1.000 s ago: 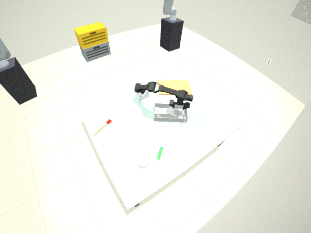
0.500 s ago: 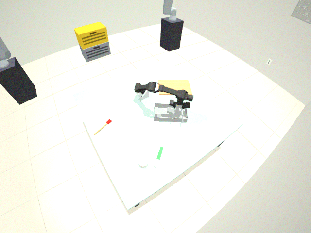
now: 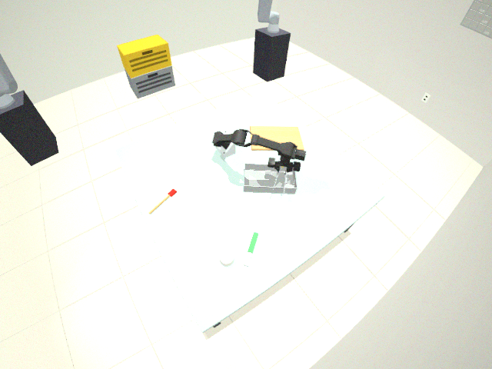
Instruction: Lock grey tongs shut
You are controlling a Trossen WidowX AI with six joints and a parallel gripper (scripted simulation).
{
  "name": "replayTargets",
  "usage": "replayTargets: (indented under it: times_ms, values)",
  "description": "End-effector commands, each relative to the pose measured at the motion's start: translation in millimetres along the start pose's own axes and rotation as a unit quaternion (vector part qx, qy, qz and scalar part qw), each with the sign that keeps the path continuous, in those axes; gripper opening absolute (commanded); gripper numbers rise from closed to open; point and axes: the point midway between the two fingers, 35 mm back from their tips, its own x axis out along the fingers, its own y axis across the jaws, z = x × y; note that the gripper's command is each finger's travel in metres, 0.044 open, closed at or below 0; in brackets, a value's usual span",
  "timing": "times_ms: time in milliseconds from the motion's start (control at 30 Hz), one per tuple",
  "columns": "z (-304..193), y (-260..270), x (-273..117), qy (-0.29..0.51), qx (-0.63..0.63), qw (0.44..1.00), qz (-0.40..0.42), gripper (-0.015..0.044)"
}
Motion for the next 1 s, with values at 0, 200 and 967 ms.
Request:
replayTargets:
  times_ms: [0,200,967]
  values:
    - [0.1,0.0,-0.2,0.000,0.001,1.000,0.000,0.0141]
    - [0.1,0.0,-0.2,0.000,0.001,1.000,0.000,0.0101]
    - [0.1,0.0,-0.2,0.000,0.001,1.000,0.000,-0.0150]
